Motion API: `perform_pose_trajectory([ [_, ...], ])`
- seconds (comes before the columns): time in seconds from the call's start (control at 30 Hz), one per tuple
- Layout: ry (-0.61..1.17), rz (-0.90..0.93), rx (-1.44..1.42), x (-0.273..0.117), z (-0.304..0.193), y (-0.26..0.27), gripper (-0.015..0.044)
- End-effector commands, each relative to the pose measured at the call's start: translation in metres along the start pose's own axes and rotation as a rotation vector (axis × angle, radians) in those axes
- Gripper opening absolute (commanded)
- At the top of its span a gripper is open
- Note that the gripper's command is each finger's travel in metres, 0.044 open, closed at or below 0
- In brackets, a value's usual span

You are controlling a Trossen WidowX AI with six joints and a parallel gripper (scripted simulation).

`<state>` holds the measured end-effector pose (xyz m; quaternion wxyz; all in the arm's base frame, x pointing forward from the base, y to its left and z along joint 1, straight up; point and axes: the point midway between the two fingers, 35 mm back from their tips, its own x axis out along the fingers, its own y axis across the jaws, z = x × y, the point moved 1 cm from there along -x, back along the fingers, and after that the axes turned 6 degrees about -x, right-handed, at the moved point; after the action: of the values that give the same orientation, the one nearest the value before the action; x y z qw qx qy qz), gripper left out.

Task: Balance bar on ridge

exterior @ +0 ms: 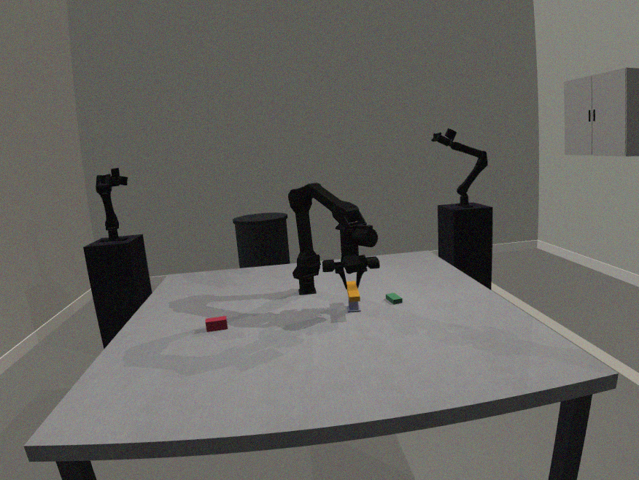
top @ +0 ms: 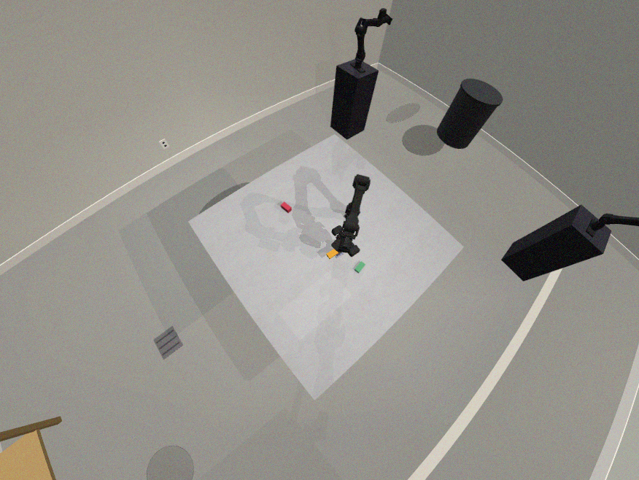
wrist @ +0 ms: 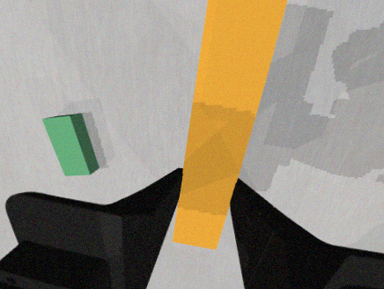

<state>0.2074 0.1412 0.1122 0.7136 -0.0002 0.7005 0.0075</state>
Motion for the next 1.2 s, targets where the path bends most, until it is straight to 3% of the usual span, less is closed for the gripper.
perform_pose_trajectory([
  [0.0, 0.000, 0.000, 0.000, 0.0000, 0.0000, 0.0000, 0.0000],
  [0.7, 0.000, 0.000, 0.000, 0.0000, 0.0000, 0.0000, 0.0000],
  [0.9, 0.000, 0.000, 0.000, 0.0000, 0.0000, 0.0000, 0.0157],
  [1.17, 0.000, 0.000, 0.000, 0.0000, 0.0000, 0.0000, 0.0167],
])
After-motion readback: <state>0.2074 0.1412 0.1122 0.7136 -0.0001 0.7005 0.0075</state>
